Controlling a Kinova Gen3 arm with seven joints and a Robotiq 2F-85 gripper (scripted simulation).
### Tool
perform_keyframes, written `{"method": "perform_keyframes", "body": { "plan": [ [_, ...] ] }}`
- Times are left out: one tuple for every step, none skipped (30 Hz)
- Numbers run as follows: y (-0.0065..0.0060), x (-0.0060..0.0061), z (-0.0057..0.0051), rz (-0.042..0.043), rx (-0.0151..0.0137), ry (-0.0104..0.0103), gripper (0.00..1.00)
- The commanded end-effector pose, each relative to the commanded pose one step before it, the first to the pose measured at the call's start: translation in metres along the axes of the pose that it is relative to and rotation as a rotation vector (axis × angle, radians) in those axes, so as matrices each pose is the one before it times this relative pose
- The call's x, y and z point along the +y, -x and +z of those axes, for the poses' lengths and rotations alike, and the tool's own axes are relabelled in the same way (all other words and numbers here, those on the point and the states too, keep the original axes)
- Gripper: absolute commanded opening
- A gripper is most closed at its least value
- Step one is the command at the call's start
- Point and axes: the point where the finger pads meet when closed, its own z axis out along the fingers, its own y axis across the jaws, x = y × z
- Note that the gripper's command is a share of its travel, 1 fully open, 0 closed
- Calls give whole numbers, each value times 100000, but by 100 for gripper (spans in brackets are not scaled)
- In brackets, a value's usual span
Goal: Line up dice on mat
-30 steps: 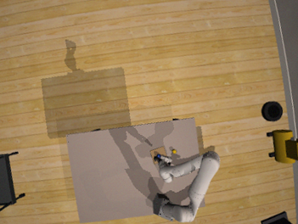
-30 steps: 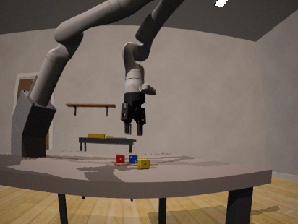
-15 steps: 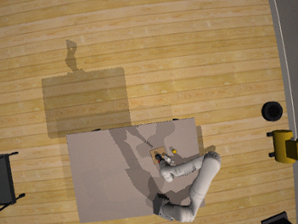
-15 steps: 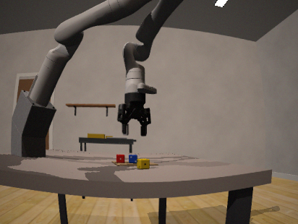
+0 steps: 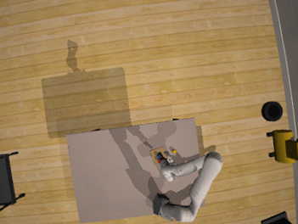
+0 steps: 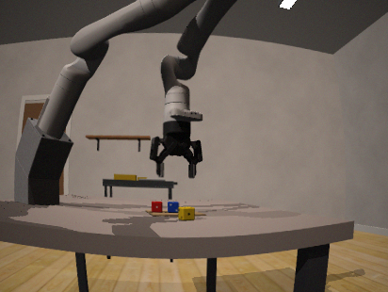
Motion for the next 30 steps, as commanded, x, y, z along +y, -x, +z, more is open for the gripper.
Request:
{"method": "perform_keyframes", "body": {
  "plan": [
    [-138, -152, 141, 9319, -444, -287, 100],
    [-71, 7, 20, 2974, 16, 8, 100],
    [-72, 4, 20, 3004, 17, 6, 100],
    [-73, 1, 20, 3034, 17, 5, 100],
    [-74, -1, 20, 3063, 17, 4, 100],
    [-74, -3, 20, 3090, 17, 4, 100],
    [-75, -5, 20, 3117, 17, 4, 100],
    [-76, -7, 20, 3144, 17, 4, 100],
    [-76, -9, 20, 3171, 17, 3, 100],
    [-77, -12, 19, 3197, 17, 3, 100],
    [0, 0, 0, 0, 0, 0, 100],
    [0, 0, 0, 0, 0, 0, 100],
    [-80, 2, 18, 3201, 19, 24, 100],
    [-76, -24, 20, 3258, 15, -9, 100],
    [-76, -27, 20, 3282, 14, -10, 100],
    [-77, -25, 19, 3300, 15, -4, 100],
    [-78, -23, 18, 3317, 16, 2, 100],
    [-79, -24, 18, 3338, 17, 4, 100],
    [-78, -28, 18, 3361, 16, 3, 100],
    [-77, -32, 18, 3384, 16, 1, 100],
    [-77, -35, 17, 3407, 15, -1, 100],
    [-76, -38, 17, 3427, 15, -1, 100],
    [-76, -41, 17, 3447, 15, -1, 100],
    [-75, -43, 17, 3466, 15, -1, 100],
    [-74, -46, 16, 3485, 15, -1, 100],
    [-73, -48, 16, 3503, 14, -1, 100],
    [-72, -51, 16, 3520, 14, -1, 100],
    [0, 0, 0, 0, 0, 0, 100],
    [0, 0, 0, 0, 0, 0, 100],
    [-80, -42, 14, 3519, 26, 16, 100]
  ]
}}
